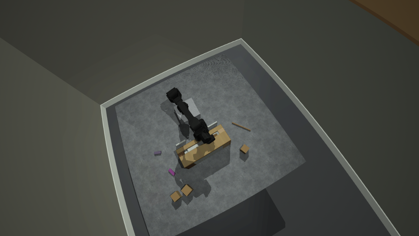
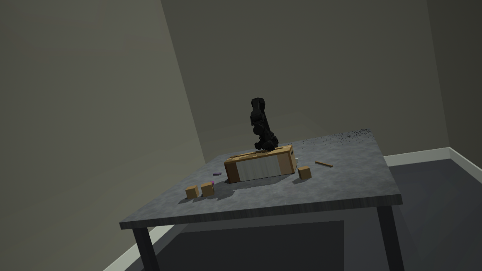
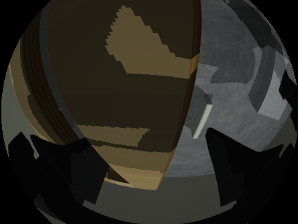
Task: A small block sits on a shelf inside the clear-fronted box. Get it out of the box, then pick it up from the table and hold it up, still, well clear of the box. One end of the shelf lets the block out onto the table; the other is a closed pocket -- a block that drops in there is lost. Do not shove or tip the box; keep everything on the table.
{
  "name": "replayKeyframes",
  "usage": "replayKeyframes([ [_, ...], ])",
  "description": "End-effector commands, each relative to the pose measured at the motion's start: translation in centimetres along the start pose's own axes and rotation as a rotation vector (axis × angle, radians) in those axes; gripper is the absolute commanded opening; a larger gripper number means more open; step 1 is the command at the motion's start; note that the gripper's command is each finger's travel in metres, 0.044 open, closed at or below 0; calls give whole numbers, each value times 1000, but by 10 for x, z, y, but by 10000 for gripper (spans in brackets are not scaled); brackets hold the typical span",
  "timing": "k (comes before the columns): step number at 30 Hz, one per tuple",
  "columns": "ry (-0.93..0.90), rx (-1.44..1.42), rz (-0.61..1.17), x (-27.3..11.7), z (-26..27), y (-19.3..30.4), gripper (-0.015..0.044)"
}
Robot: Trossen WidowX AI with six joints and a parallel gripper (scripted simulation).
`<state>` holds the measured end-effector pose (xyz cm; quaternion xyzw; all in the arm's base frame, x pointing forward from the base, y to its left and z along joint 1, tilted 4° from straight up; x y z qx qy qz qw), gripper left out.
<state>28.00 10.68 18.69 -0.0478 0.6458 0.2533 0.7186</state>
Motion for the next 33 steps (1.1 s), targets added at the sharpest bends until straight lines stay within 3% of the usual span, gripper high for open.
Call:
replayKeyframes([
  [1, 6, 2, 0, 6, 1, 11, 400],
  [13, 6, 2, 2, 13, 6, 31, 400],
  [22, 7, -2, 8, -48, 10, 49, 400],
  [29, 3, -7, 9, -46, 10, 48, 400],
  [33, 0, -288, -22, -44, 8, 55, 295],
])
Point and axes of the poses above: the point midway between the two fingers, 35 mm back from their tips, its own x axis out along the fingers, its own z axis across the jaws, y = z × x, the point moved 8 cm from there along -x, back along the fingers, and after that the axes turned 13 degrees about -x, right-handed, at the moved point
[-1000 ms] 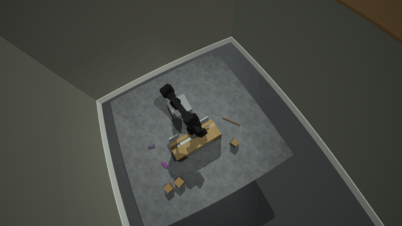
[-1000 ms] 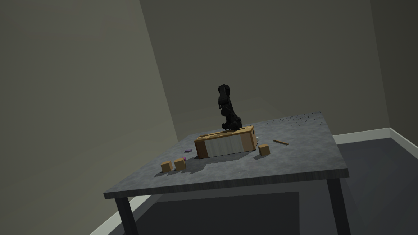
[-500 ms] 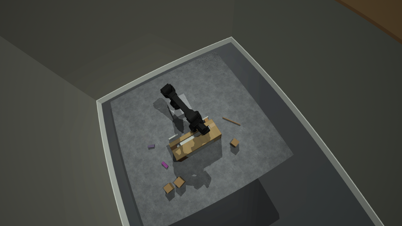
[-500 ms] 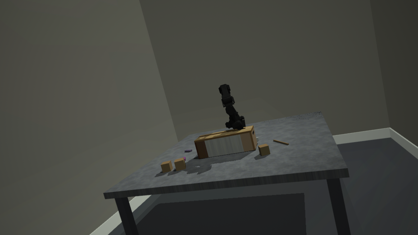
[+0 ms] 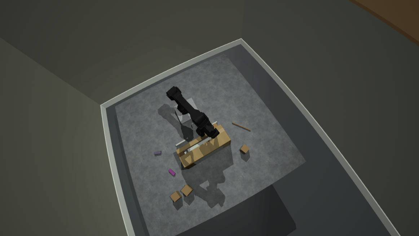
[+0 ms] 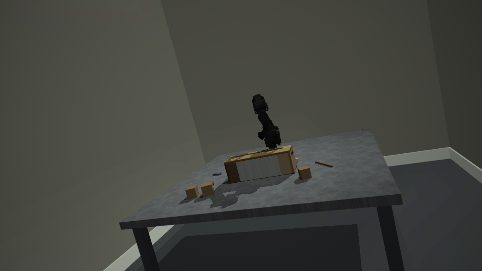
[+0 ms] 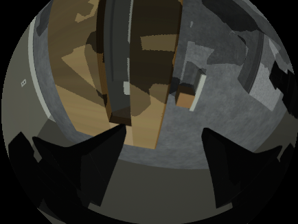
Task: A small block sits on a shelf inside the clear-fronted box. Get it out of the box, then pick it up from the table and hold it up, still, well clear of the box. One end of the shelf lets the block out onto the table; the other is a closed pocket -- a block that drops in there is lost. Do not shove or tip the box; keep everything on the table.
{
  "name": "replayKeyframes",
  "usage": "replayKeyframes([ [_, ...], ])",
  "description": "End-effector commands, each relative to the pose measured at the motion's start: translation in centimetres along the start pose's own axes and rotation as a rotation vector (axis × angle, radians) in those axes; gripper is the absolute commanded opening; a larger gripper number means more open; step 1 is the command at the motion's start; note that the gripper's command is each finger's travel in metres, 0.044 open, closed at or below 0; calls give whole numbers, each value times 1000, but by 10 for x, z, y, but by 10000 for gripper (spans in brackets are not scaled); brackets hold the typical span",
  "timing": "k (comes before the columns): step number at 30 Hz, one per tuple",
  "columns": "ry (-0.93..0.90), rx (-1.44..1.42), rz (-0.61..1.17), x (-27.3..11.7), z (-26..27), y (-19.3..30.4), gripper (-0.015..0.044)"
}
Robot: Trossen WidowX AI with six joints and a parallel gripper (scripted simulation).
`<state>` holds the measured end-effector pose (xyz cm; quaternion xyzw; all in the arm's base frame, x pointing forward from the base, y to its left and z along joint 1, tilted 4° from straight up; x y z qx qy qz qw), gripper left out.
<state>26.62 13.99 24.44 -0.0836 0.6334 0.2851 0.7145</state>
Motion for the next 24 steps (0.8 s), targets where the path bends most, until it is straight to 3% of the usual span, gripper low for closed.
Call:
replayKeyframes([
  [1, -3, -304, -33, 2, -2, 10, 285],
  [13, 60, -1670, -174, 7, -10, 51, 285],
  [24, 202, -2318, -242, 10, -18, 64, 285],
])
Point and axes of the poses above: the point midway between the two fingers, 35 mm back from their tips, its own x axis out along the fingers, its own z axis across the jaws, y = z × x, the point moved 8 cm from there along -x, back along the fingers, and after that the axes turned 13 degrees about -x, right-handed, at the moved point
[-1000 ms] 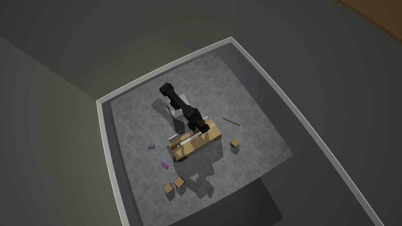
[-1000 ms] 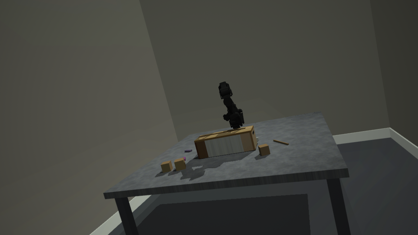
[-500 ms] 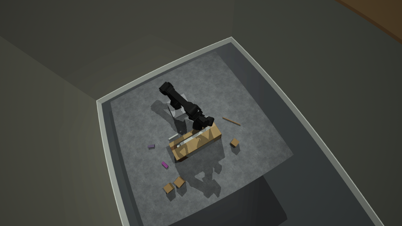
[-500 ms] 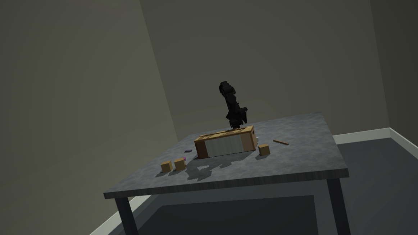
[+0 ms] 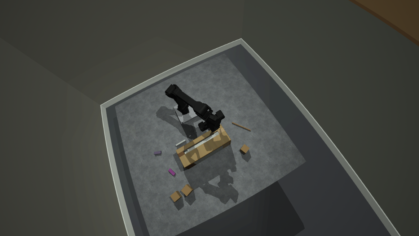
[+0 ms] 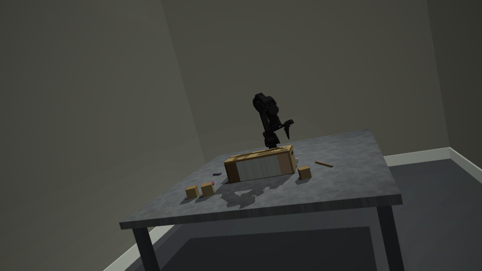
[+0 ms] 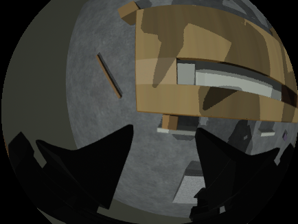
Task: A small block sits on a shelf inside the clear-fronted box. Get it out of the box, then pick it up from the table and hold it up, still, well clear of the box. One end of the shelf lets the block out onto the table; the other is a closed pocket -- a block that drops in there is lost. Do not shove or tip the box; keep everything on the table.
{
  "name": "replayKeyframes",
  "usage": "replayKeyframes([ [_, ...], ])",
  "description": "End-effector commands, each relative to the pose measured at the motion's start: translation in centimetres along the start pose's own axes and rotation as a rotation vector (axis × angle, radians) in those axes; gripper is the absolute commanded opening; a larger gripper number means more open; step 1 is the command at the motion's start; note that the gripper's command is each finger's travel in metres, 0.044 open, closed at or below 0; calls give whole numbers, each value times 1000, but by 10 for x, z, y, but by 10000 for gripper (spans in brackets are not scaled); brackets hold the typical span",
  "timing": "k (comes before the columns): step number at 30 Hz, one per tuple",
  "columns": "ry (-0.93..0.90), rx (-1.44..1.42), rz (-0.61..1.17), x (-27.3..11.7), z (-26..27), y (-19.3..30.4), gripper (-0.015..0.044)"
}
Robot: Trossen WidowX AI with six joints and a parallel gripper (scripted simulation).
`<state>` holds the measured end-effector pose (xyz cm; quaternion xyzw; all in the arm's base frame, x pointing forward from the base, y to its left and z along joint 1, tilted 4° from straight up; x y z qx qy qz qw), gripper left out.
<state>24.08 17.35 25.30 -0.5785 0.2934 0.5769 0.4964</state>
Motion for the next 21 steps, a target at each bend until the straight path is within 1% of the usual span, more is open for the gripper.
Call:
replayKeyframes([
  [1, 116, -960, -4, 5, 20, 18, 285],
  [11, 196, -1530, 36, 4, 29, 27, 285],
  [21, 274, -2091, 116, 4, 37, 35, 285],
])
Point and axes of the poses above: the point midway between the two fingers, 35 mm back from their tips, its own x axis out along the fingers, its own z axis across the jaws, y = z × x, the point moved 8 cm from there along -x, back along the fingers, and after that the axes turned 13 degrees about -x, right-handed, at the moved point
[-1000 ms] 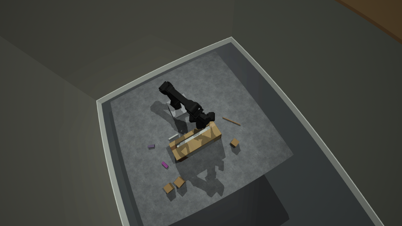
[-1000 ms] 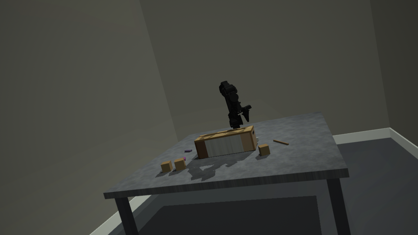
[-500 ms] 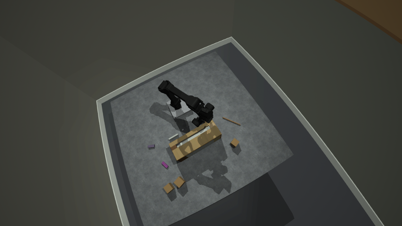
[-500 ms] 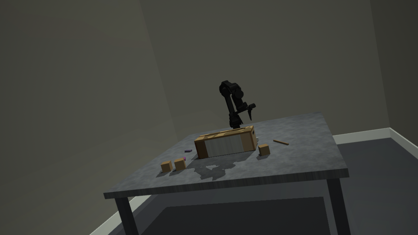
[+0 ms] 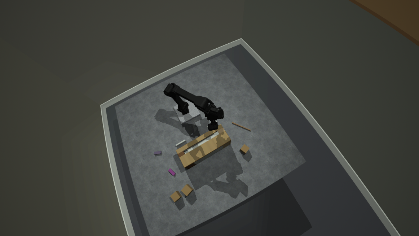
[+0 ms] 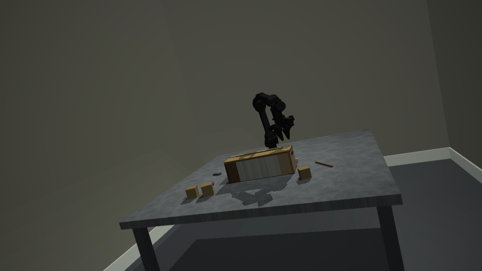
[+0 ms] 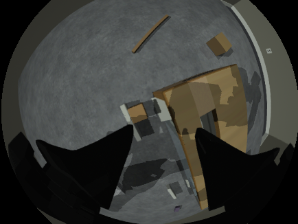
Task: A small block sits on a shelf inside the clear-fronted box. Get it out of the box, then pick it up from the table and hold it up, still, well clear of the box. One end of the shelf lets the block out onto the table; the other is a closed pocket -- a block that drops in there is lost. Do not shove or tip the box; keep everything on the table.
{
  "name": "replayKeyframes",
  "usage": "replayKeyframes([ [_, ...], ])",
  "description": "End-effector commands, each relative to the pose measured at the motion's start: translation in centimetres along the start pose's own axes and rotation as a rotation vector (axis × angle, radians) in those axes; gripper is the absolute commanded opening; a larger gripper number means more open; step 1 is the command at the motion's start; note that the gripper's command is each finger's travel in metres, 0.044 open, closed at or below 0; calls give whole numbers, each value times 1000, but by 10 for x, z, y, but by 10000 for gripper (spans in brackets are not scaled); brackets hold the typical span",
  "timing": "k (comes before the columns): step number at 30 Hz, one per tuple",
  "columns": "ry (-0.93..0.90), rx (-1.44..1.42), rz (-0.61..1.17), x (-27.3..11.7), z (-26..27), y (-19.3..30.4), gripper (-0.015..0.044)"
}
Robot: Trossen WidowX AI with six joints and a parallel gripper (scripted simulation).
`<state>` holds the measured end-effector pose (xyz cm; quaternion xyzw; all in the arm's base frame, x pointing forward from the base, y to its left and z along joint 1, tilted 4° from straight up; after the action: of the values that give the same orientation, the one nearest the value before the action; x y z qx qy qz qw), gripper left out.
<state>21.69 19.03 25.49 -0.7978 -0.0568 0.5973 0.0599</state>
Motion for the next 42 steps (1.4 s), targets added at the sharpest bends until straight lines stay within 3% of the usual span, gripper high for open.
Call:
replayKeyframes([
  [1, 58, -944, 103, 2, 24, -5, 285],
  [20, 42, -1999, 266, -3, 41, -12, 285],
  [42, 40, -2024, 270, -3, 41, -12, 285],
])
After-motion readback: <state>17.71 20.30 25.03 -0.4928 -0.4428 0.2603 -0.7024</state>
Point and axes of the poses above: the point midway between the two fingers, 35 mm back from their tips, its own x axis out along the fingers, its own z axis across the jaws, y = z × x, the point moved 8 cm from there along -x, back along the fingers, and after that the axes turned 13 degrees about -x, right-handed, at the moved point
